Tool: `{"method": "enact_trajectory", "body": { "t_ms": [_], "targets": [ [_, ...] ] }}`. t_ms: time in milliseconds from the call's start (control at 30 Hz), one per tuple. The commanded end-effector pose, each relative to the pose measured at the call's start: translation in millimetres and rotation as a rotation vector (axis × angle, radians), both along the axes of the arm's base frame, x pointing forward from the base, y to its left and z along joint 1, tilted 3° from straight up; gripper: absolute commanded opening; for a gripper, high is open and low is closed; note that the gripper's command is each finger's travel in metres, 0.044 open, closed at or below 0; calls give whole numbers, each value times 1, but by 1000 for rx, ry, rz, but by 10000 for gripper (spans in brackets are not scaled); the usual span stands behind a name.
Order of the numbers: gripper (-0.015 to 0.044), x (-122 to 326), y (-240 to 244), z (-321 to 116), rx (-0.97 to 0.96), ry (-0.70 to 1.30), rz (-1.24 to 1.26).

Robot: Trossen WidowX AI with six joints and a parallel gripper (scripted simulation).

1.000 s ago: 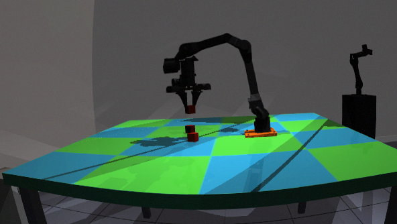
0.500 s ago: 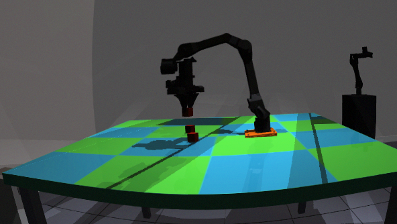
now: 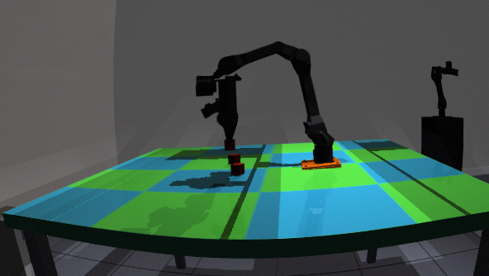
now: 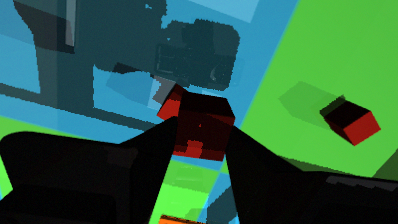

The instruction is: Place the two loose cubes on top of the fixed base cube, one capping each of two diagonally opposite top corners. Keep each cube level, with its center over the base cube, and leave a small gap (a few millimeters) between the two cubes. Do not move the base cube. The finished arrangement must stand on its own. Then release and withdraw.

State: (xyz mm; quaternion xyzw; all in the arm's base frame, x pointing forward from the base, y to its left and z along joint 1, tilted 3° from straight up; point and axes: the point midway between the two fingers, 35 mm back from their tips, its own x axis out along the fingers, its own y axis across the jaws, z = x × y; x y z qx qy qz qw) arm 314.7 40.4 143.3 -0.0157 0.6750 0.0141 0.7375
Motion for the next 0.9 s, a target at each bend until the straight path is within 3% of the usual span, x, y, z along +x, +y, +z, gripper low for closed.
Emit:
{"method": "enact_trajectory", "body": {
  "t_ms": [0,167,867],
  "targets": [
    [105,-2,12,-10,-20,15,168],
    [105,-3,25,-15,-33,16,338],
    [105,-2,27,-25,-33,16,346]
  ]
}}
